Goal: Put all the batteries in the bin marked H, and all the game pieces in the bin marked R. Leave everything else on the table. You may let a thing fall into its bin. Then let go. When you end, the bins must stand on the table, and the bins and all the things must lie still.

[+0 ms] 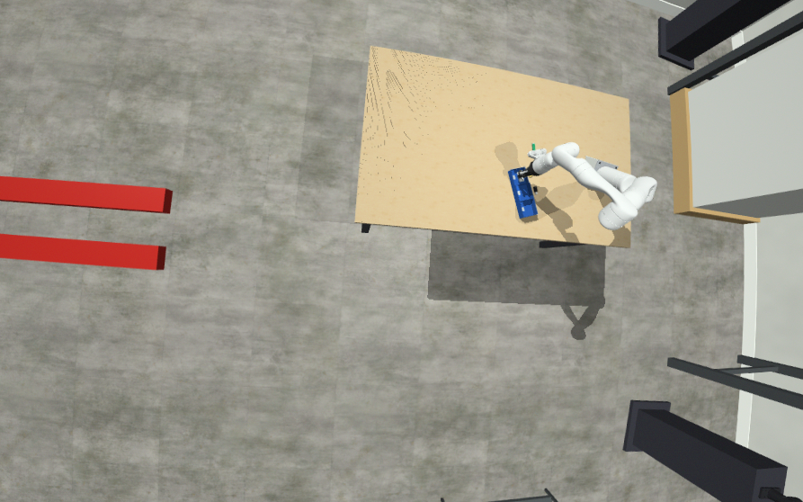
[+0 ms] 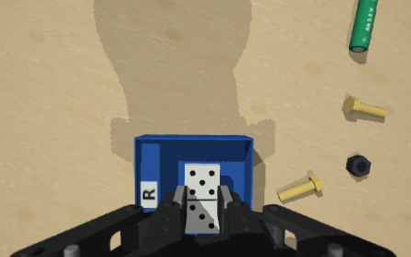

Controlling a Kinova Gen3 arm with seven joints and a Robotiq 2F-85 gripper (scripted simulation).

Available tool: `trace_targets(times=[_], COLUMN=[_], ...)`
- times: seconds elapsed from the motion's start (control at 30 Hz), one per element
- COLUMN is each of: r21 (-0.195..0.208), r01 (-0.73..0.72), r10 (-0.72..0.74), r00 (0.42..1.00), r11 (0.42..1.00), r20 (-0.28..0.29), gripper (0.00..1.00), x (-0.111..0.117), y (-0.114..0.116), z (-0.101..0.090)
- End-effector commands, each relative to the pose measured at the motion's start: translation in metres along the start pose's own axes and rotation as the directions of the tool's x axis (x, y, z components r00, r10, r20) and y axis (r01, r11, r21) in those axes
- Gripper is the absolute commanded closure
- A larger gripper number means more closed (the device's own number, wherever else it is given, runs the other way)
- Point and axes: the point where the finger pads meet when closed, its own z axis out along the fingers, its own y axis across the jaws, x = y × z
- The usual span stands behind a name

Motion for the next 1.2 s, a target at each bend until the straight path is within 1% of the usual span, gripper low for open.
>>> trace_targets(times=[0.0,0.2,0.53,0.57,1.17], r21=[-0.001,0.002,-0.001,-0.001,0.0], r01=[0.003,0.0,-0.002,-0.002,0.001], r10=[-0.003,0.0,0.002,0.002,-0.001], r00=[1.0,1.0,1.0,1.0,1.0], r11=[1.0,1.0,1.0,1.0,1.0], r20=[-0.003,-0.006,-0.002,-0.002,-0.002], gripper=[0.79,0.79,0.79,0.68,0.68], x=[0.0011,0.0044,0.0036,0.0036,0.0048], y=[0.0011,0.0016,0.0018,0.0018,0.002], z=[0.01,0.0089,0.0076,0.0076,0.0059])
